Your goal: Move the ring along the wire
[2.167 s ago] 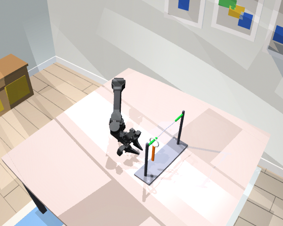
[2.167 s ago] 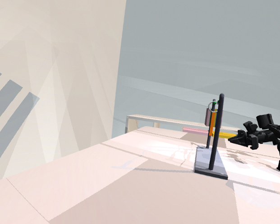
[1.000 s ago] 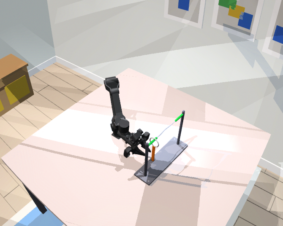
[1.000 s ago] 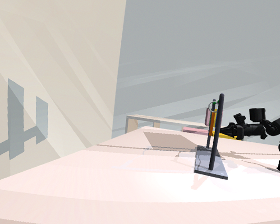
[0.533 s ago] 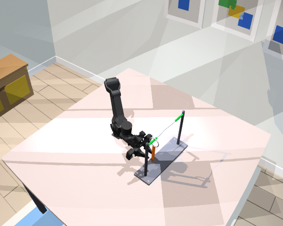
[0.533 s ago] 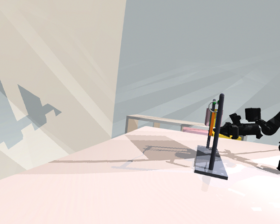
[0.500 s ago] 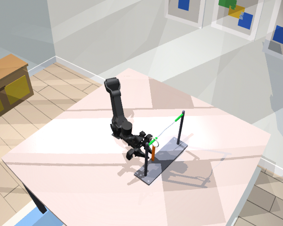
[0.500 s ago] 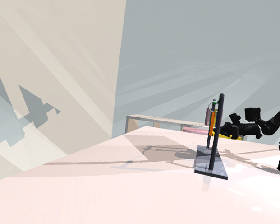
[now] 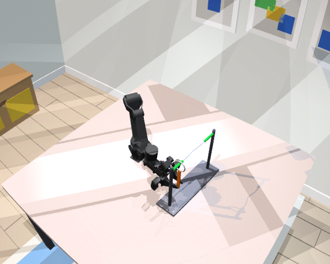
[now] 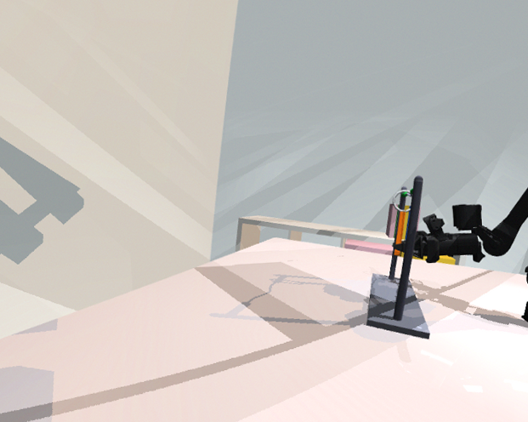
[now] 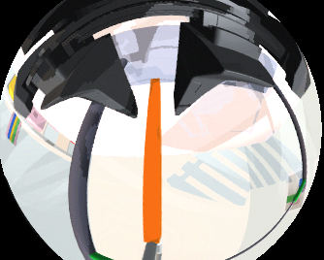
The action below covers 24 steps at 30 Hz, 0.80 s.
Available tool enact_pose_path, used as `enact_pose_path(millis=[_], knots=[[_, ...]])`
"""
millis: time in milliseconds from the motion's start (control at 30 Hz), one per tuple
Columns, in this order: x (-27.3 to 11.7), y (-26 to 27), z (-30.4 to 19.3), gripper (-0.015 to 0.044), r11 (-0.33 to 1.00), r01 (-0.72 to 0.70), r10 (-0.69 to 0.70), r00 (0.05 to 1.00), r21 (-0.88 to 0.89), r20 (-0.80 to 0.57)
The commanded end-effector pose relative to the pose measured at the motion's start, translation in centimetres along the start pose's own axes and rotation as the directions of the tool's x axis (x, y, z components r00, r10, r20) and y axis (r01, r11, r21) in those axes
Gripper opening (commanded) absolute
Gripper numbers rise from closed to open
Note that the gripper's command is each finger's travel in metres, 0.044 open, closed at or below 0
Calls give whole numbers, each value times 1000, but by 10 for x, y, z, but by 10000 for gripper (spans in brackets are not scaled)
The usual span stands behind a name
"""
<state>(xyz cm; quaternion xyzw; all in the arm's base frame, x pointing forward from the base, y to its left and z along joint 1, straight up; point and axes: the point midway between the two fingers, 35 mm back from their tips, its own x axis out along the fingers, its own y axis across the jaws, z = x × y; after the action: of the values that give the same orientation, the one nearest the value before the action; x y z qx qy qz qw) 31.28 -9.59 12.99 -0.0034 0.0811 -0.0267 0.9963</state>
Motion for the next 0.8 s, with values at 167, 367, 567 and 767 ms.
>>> enact_pose_path(millis=[167, 367, 567, 767], knots=[[14, 0, -1, 160, 1000, 3, -3, 1000, 4, 5], [20, 1, -2, 160, 1000, 3, -3, 1000, 4, 6], [20, 1, -2, 160, 1000, 3, -3, 1000, 4, 6], [20, 1, -2, 160, 1000, 3, -3, 1000, 4, 6]])
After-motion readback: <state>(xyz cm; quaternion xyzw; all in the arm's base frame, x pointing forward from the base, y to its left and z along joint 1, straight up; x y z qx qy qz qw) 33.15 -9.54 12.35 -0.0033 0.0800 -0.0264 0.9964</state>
